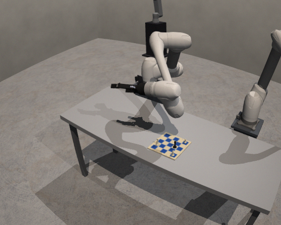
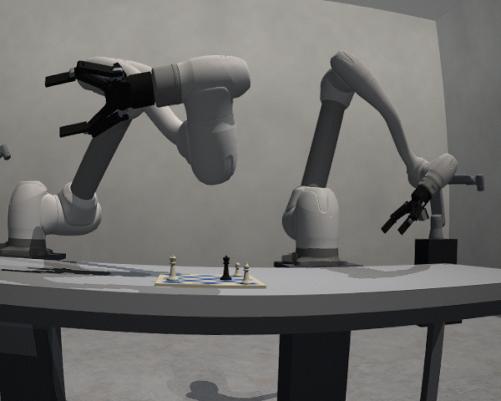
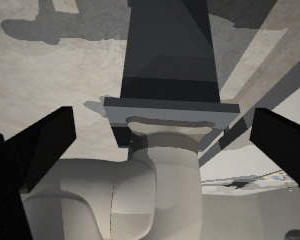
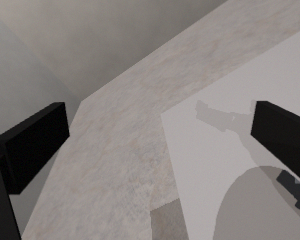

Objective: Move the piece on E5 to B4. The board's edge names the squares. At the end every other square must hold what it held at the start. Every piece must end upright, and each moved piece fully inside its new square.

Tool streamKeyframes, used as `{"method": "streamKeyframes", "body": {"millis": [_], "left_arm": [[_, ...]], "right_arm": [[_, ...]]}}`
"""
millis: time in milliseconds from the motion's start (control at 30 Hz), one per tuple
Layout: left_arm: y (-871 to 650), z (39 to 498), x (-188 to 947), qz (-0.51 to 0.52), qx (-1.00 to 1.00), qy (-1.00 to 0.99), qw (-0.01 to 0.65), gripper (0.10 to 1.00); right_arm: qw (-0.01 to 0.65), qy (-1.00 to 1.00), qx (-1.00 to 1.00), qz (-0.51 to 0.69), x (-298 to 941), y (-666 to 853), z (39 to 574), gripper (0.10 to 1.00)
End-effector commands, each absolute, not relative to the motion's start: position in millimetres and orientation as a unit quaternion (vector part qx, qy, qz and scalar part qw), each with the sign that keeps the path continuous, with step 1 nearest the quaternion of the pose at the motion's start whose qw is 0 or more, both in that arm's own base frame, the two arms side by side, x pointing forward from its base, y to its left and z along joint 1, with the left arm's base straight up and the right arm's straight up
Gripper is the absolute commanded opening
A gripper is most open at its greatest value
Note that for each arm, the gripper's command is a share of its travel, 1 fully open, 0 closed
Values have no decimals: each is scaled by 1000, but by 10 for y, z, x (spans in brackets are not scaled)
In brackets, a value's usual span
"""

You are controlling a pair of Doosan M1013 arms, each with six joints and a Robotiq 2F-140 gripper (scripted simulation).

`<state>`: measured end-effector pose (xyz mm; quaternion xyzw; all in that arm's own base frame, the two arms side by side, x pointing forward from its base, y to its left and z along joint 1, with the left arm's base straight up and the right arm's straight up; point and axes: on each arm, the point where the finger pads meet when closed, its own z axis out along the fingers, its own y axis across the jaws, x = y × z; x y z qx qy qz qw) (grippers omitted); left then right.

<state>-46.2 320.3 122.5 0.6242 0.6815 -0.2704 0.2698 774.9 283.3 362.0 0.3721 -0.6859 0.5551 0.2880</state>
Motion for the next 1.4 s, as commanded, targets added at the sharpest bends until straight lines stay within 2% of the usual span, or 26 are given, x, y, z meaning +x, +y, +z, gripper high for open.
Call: {"method": "streamKeyframes", "body": {"millis": [0,667,1367], "left_arm": [[3189,1210,-474,-272,622,683,269,1000],[3189,1210,-474,-272,622,683,269,1000],[3189,1210,-474,-272,622,683,269,1000]], "right_arm": [[266,-644,425,578,7537,3117,3402,1000],[175,-411,640,625,6572,4446,2235,1000],[71,-156,775,608,5657,5671,1148,1000]]}}
